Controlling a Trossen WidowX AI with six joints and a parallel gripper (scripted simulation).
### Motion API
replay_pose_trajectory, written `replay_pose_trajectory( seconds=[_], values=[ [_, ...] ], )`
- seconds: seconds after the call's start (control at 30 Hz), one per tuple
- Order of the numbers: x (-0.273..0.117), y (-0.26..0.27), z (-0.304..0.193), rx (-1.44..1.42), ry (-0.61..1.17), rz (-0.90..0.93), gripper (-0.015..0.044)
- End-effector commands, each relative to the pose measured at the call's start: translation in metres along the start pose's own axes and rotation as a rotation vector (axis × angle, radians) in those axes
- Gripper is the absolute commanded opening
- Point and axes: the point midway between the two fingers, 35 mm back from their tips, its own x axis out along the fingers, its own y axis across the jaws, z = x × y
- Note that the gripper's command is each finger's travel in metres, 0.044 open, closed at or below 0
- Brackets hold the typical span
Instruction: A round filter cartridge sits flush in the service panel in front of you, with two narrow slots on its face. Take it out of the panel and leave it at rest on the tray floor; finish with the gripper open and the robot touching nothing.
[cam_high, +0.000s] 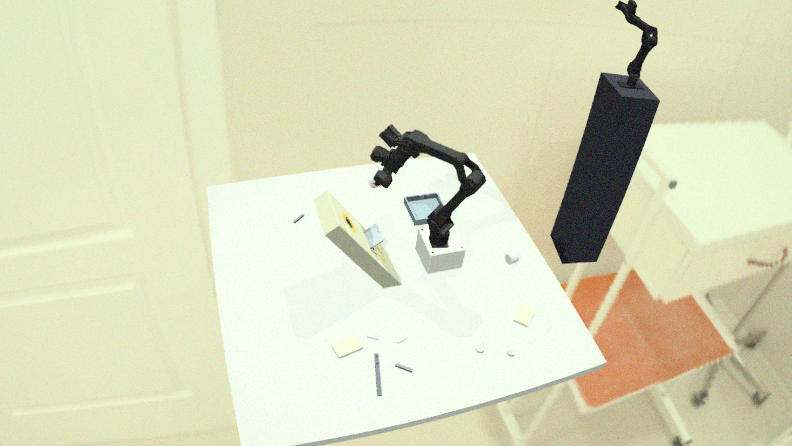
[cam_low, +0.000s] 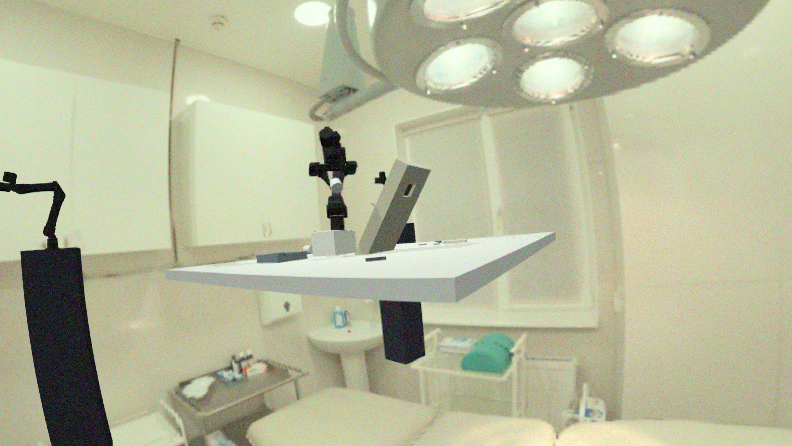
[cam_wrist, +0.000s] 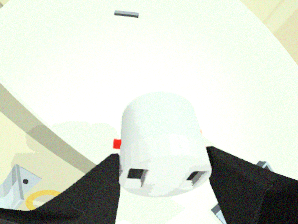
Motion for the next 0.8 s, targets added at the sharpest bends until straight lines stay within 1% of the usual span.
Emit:
replay_pose_trajectory(
  seconds=[0.0,0.4,0.67,0.77],
  values=[
    [0.0,-0.024,-0.003,0.121,-0.009,-0.069,0.0],
    [-0.002,-0.085,-0.024,0.413,-0.019,-0.236,0.0],
    [-0.002,-0.089,-0.026,0.431,-0.02,-0.247,0.0],
    [0.005,-0.1,-0.034,0.468,-0.02,-0.269,0.0]
  ],
)
